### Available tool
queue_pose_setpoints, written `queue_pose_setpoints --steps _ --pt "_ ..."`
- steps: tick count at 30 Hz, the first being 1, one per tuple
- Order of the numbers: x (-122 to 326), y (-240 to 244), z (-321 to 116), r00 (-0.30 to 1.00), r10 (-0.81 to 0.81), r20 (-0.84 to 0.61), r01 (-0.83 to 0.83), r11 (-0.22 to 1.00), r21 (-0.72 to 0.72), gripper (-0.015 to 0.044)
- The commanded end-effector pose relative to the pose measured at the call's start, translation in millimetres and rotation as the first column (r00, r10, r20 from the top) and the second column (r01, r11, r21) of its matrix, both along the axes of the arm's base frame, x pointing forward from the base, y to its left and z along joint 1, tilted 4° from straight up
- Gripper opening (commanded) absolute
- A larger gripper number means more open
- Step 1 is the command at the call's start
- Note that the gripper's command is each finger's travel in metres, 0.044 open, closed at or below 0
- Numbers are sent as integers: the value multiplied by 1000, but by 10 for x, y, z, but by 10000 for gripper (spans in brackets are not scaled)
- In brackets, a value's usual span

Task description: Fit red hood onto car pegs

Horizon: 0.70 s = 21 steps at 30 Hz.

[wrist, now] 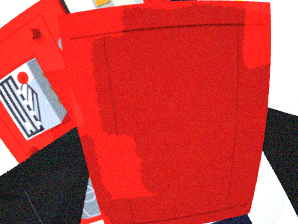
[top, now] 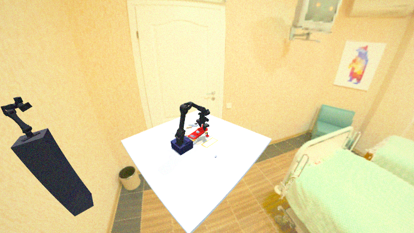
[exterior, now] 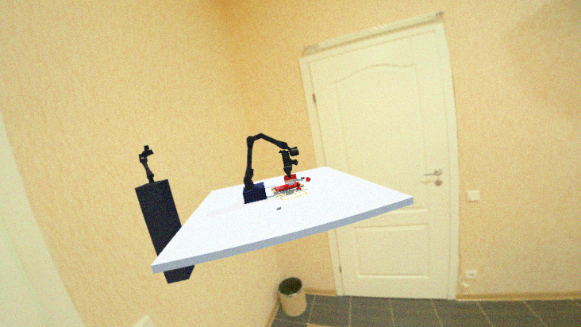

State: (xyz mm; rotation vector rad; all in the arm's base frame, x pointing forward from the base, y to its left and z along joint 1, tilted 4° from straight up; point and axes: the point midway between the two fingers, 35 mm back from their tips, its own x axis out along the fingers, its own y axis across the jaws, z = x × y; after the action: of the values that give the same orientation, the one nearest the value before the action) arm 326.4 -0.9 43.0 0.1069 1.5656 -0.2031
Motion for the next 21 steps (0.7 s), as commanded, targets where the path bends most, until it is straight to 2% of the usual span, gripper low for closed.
queue_pose_setpoints --steps 1,21 --pt "53 173 -10 998 70 -3 -70 998 -1 0" --pt "113 973 -20 941 339 -1 -339 941 -4 0"
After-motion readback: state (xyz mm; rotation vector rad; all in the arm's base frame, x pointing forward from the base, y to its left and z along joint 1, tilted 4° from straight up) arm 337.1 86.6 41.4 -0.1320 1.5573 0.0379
